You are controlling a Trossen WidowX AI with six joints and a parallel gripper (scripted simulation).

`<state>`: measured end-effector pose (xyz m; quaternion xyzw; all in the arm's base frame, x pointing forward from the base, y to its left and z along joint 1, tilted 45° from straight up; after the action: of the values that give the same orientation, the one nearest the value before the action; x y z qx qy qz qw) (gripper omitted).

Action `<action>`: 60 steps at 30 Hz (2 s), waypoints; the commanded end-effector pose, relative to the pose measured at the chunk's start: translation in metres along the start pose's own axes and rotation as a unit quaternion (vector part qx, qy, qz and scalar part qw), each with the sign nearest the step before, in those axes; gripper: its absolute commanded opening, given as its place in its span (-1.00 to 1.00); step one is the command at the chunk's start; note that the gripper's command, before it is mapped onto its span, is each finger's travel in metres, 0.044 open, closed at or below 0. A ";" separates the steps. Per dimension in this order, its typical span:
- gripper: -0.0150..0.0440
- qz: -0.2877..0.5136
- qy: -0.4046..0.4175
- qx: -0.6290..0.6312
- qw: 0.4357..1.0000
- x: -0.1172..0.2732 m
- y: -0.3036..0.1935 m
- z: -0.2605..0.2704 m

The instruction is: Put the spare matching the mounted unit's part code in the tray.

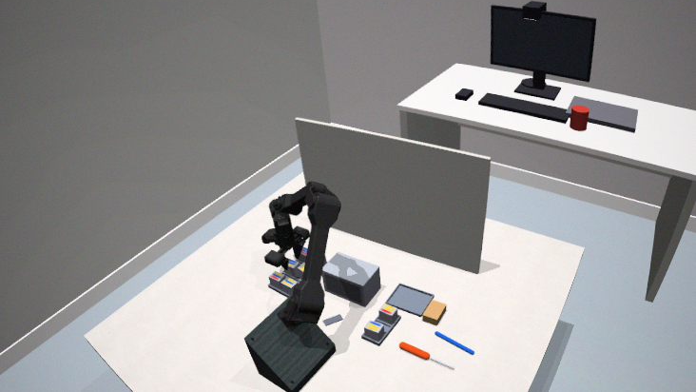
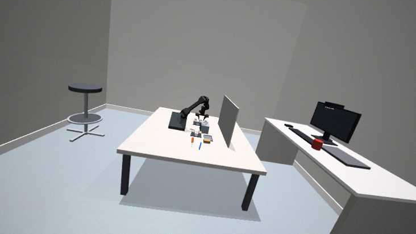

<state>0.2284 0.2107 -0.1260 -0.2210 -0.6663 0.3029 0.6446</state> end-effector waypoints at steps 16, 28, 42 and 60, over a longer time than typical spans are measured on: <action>0.53 0.005 0.001 0.004 1.000 -0.027 -0.001 0.004; 0.06 0.003 0.002 0.001 1.000 -0.026 -0.001 0.003; -0.49 0.003 0.002 0.001 1.000 -0.026 -0.001 0.003; -0.49 0.003 0.002 0.004 1.000 0.054 0.000 0.004</action>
<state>0.2217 0.2400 -0.0956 -0.2179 -0.6643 0.3104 0.6442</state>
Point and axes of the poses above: the point midway between the two fingers, 35 mm back from their tips, its own x axis back along the fingers, its own z axis across the jaws, y = z × x, the point moved 10 cm from there along x, back along the fingers, and after that the axes turned 1 degree about -x, right-handed, at the moved point
